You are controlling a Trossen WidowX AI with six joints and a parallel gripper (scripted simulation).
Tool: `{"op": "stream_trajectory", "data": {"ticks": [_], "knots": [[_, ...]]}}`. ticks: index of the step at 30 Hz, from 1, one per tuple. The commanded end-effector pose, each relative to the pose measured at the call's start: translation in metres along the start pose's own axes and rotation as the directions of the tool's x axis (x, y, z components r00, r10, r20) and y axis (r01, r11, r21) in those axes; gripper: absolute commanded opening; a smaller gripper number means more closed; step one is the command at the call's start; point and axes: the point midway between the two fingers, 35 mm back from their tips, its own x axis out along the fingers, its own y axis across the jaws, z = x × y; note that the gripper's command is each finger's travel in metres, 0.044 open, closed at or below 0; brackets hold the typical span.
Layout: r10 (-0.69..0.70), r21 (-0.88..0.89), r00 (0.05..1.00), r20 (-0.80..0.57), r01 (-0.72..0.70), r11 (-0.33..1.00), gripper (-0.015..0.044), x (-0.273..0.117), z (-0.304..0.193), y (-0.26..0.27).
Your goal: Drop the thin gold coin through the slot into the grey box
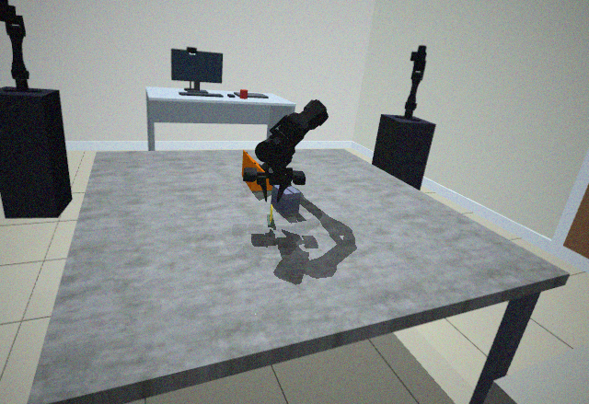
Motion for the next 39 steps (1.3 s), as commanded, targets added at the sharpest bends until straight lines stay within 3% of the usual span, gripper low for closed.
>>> {"op": "stream_trajectory", "data": {"ticks": [1, 34, 39], "knots": [[0.004, 0.004, 1.0, -0.003, -0.004, 1.0, 0.0161, 0.008, 0.0, 0.001], [0.007, 0.003, 1.0, -0.003, -0.007, 1.0, 0.0161, 0.06, -0.002, 0.002], [0.007, 0.003, 1.0, -0.003, -0.007, 1.0, 0.0029, 0.06, -0.002, 0.002]]}}
